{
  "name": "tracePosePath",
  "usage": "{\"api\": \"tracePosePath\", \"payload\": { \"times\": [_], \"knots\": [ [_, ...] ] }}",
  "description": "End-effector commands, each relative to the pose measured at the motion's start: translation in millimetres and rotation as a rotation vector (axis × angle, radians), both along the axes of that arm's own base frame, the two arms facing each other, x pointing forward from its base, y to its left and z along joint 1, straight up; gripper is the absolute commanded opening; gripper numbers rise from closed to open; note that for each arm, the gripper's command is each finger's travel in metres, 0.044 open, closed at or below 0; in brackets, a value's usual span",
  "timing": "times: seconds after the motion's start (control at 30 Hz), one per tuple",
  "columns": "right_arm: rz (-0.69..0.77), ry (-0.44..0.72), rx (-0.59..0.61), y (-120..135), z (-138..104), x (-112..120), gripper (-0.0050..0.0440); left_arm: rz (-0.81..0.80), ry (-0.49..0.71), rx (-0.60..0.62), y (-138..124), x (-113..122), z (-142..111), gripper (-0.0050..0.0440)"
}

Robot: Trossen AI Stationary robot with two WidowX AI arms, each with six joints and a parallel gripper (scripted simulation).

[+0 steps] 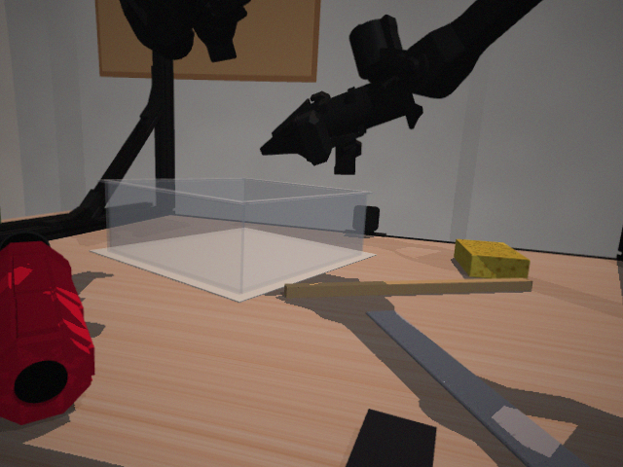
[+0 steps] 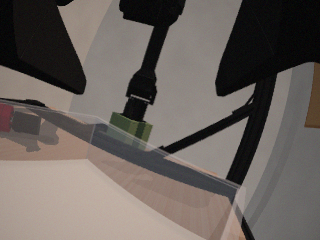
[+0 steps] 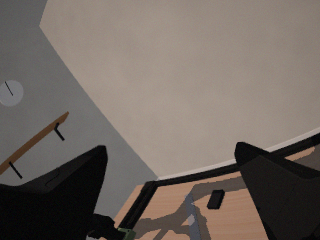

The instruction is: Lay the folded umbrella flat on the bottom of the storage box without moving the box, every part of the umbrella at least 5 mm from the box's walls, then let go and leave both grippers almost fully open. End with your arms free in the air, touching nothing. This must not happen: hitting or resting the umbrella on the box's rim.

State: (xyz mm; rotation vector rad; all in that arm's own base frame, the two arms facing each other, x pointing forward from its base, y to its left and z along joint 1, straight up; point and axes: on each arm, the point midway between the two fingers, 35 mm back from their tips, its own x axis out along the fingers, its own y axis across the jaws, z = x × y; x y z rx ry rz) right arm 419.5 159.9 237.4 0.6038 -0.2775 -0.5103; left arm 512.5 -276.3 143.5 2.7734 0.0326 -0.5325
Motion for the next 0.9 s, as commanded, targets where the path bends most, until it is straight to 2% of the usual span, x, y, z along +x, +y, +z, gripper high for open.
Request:
{"api": "tracePosePath", "payload": {
  "times": [0.0, 0.63, 0.77, 0.87],
  "knots": [
    [0.000, 0.000, 0.000, 0.0, 0.0, 0.0, 0.0400, 0.000, 0.000, 0.000, 0.0, 0.0, 0.0, 0.0400],
    [0.001, 0.002, -0.003, 0.0, -0.2, 0.6, 0.0400, 0.001, 0.000, -0.004, 0.1, -0.3, 0.5, 0.0400],
    [0.008, 0.024, -0.028, -0.5, -2.0, 6.3, 0.0400, 0.015, 0.004, -0.047, 0.9, -3.4, 5.7, 0.0400],
    [0.022, 0.064, -0.074, -1.6, -5.8, 16.6, 0.0400, 0.040, 0.012, -0.125, 2.6, -9.2, 15.1, 0.0400]
  ]
}}
